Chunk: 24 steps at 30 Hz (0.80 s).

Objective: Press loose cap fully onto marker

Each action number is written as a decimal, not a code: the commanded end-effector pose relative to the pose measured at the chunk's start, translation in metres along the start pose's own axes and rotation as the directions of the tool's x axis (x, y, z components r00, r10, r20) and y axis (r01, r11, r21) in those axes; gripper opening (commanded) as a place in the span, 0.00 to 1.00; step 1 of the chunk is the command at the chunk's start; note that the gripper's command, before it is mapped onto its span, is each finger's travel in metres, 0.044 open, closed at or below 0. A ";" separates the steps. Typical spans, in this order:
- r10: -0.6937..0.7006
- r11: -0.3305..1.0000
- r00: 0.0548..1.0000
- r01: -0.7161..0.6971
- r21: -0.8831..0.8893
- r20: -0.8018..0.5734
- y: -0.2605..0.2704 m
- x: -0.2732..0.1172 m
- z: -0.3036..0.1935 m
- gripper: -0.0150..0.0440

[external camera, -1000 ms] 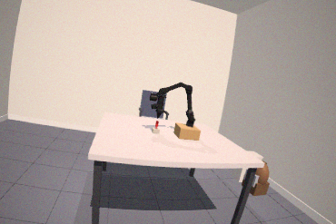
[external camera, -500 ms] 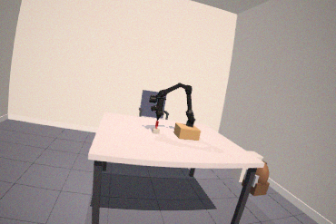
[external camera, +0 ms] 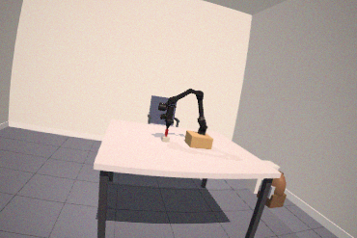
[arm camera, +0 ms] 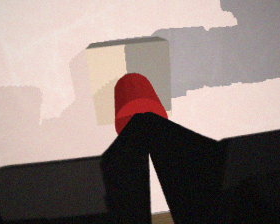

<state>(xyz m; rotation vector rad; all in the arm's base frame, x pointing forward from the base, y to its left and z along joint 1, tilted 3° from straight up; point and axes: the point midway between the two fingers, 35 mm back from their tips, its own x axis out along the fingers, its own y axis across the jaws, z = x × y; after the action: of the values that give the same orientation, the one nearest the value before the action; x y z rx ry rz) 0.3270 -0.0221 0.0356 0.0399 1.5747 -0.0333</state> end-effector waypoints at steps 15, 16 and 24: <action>0.000 1.000 1.000 0.000 0.000 0.000 0.000 -0.090 0.001 0.25; 0.000 1.000 1.000 0.000 0.000 0.000 0.000 -0.090 0.001 0.25; 0.000 1.000 1.000 0.000 0.000 0.000 0.000 -0.090 0.001 0.61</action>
<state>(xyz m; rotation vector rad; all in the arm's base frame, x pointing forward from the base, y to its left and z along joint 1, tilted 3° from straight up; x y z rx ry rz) 0.3285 -0.0226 0.1238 0.0416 1.5753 -0.0342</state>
